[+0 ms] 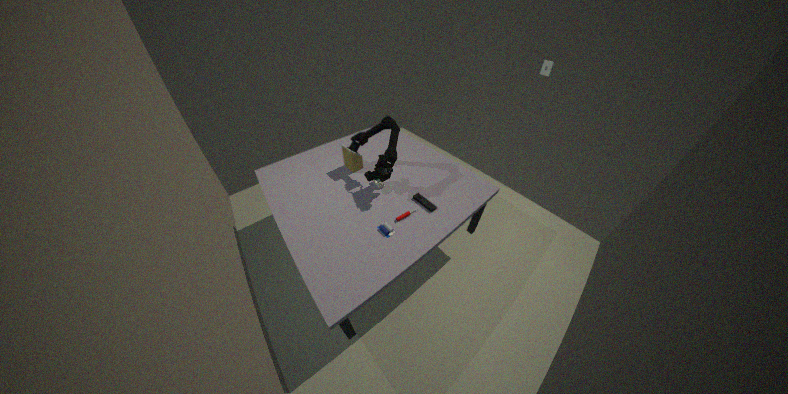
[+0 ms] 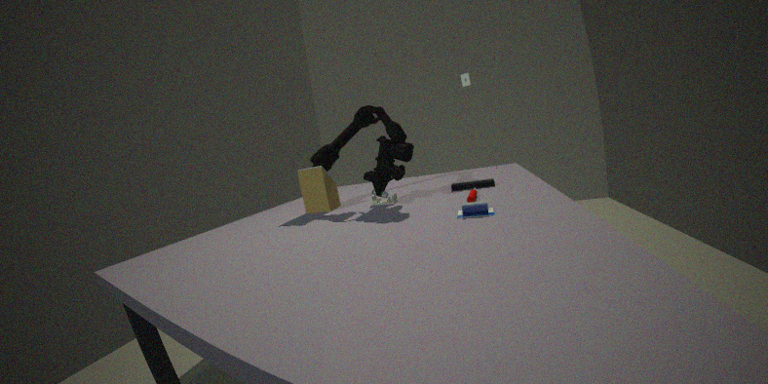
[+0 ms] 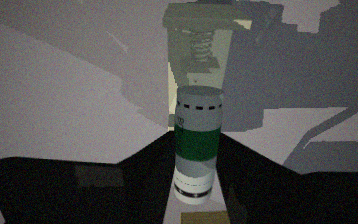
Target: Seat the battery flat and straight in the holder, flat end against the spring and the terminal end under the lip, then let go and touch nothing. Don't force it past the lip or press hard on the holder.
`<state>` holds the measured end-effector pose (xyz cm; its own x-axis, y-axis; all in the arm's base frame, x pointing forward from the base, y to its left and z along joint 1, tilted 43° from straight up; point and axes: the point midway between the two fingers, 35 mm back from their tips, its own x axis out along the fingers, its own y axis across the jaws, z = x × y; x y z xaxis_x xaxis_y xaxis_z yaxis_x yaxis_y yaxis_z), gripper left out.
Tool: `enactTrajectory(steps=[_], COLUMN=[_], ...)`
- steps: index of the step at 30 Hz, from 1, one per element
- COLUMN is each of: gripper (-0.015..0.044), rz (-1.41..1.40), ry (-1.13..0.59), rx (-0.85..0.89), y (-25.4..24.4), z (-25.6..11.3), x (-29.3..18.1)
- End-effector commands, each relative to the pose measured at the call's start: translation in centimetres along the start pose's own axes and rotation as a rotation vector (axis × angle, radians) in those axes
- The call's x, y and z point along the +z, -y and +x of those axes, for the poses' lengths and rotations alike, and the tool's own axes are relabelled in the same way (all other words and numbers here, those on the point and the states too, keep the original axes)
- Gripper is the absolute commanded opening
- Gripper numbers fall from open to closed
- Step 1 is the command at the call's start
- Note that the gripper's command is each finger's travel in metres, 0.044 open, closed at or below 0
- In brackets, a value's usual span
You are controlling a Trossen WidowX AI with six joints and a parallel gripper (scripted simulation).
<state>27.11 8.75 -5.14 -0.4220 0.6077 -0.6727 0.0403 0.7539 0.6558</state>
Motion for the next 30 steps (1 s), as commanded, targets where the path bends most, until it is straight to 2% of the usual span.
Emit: enactTrajectory(steps=[1, 30], gripper=[0.0077, 0.0077], rz=[-0.007, -0.014], ry=[-0.022, -0.16], rx=[-0.005, -0.003], y=[0.03, -0.04], z=[-0.01, 0.68], x=[0.24, 1.09])
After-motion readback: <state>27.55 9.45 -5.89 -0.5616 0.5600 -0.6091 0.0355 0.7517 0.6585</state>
